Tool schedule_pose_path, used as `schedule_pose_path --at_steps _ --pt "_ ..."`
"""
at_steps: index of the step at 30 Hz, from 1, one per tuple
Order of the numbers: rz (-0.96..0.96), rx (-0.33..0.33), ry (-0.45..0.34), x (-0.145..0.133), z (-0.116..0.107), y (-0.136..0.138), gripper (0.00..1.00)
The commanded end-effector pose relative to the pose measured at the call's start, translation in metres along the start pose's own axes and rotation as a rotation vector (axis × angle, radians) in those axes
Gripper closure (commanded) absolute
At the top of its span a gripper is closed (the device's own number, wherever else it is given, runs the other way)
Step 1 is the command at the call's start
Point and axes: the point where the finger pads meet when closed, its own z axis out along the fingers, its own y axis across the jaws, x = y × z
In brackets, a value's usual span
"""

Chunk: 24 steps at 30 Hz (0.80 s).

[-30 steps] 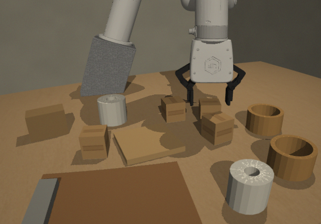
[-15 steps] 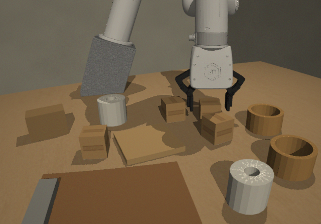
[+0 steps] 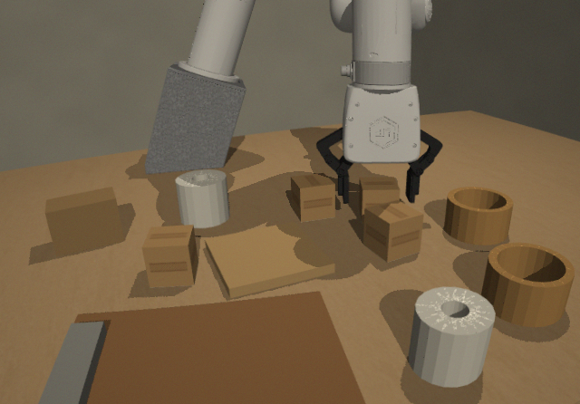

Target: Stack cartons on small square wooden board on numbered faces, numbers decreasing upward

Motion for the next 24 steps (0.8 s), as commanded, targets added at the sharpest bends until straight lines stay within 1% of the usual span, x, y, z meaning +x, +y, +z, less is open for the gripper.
schedule_pose_path --at_steps 1,9,10,24 --pt "0.000 -0.002 -0.002 -0.0009 -0.0008 0.0009 0.00" --pt "0.000 -0.002 -0.002 -0.0009 -0.0008 0.0009 0.00" --pt "0.000 -0.002 -0.002 -0.0009 -0.0008 0.0009 1.00" --pt "0.000 -0.002 -0.002 -0.0009 -0.0008 0.0009 1.00"
